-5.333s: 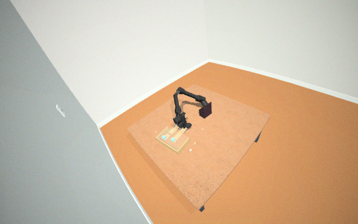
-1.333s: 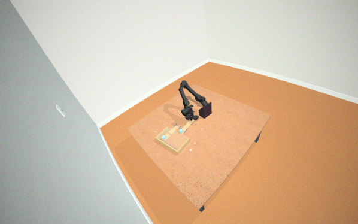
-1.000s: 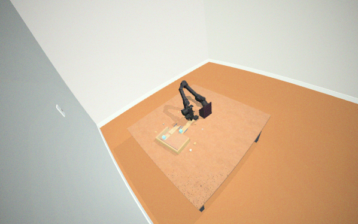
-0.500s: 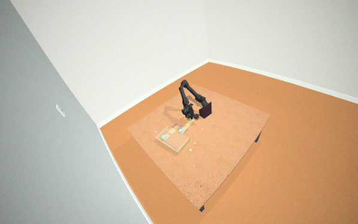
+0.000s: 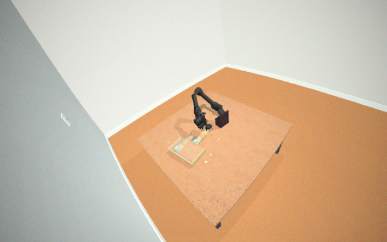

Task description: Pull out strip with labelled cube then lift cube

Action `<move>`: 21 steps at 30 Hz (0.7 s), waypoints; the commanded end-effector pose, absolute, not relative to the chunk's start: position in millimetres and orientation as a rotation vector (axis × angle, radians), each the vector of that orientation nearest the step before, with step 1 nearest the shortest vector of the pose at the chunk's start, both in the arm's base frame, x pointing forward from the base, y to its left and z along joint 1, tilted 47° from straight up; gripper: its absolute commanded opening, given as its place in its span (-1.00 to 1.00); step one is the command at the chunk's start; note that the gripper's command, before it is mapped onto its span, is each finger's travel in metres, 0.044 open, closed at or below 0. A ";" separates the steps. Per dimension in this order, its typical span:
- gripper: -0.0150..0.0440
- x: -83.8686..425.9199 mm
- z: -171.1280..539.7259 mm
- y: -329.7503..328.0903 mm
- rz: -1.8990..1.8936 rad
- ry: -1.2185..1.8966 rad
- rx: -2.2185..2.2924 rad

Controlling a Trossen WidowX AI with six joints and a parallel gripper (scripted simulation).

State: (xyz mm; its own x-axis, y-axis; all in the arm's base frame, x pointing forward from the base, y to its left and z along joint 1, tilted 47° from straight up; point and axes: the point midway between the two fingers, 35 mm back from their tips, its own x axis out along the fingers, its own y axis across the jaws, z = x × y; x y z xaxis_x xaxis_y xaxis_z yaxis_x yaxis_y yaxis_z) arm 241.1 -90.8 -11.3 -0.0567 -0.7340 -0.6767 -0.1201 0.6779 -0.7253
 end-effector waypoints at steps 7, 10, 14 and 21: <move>1.00 279.5 -13.8 -85.0 -0.582 1.571 -0.714; 1.00 291.1 -14.5 -83.4 -0.582 1.571 -0.713; 1.00 306.8 -15.4 -81.1 -0.582 1.570 -0.713; 1.00 334.6 -17.0 -76.9 -0.583 1.568 -0.712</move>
